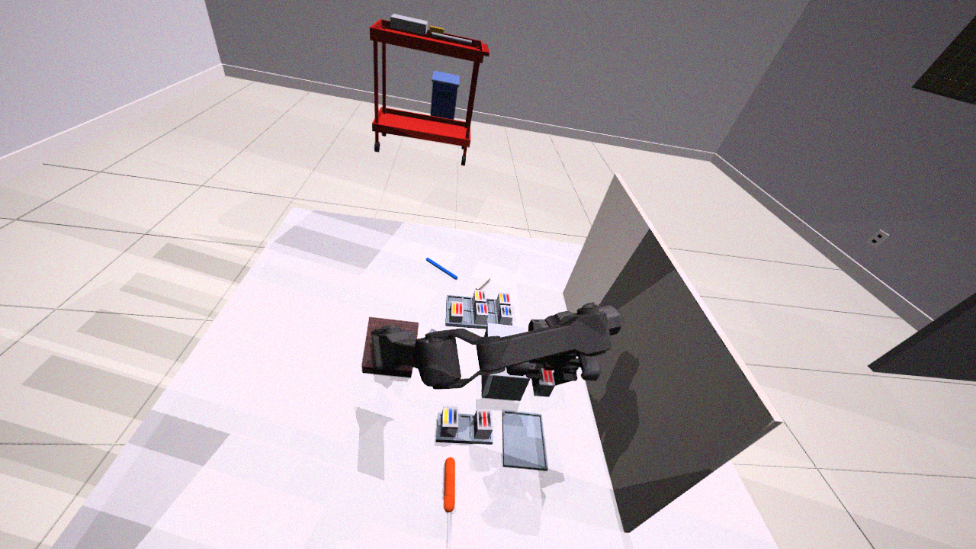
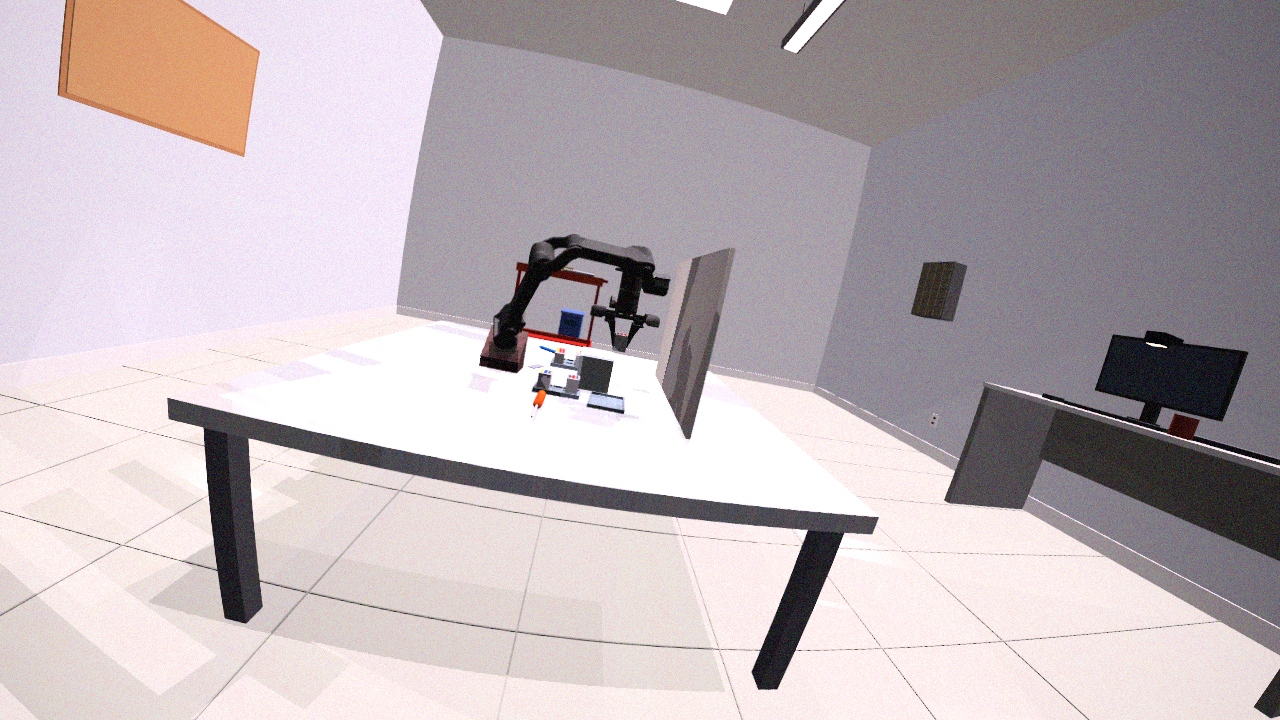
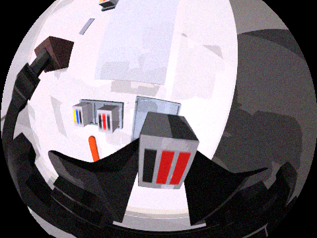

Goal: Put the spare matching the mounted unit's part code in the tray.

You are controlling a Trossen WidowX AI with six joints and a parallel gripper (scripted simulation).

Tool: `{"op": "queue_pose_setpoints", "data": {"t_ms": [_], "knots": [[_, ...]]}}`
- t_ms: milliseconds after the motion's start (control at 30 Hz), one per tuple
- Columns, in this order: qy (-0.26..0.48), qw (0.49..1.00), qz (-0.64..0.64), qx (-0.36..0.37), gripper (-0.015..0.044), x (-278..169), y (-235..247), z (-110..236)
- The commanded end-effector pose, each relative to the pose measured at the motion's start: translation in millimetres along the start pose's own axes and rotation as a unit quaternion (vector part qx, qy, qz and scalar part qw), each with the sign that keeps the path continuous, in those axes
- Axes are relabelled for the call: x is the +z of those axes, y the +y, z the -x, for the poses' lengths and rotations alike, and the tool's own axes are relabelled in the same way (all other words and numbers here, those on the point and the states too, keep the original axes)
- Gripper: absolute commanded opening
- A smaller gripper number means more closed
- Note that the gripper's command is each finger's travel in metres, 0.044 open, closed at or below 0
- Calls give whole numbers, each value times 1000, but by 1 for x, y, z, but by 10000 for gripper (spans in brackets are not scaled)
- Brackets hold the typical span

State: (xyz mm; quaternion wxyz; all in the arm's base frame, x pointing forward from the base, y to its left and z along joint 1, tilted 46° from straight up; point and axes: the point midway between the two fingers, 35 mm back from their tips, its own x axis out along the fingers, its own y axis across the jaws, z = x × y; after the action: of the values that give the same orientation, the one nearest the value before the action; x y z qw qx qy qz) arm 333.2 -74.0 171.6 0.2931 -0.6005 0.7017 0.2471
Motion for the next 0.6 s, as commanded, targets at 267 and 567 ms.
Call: {"op": "queue_pose_setpoints", "data": {"t_ms": [267,567], "knots": [[18,1000,6,3,0,-47,7,-3],[16,1000,5,3,0,-46,6,-10]]}}
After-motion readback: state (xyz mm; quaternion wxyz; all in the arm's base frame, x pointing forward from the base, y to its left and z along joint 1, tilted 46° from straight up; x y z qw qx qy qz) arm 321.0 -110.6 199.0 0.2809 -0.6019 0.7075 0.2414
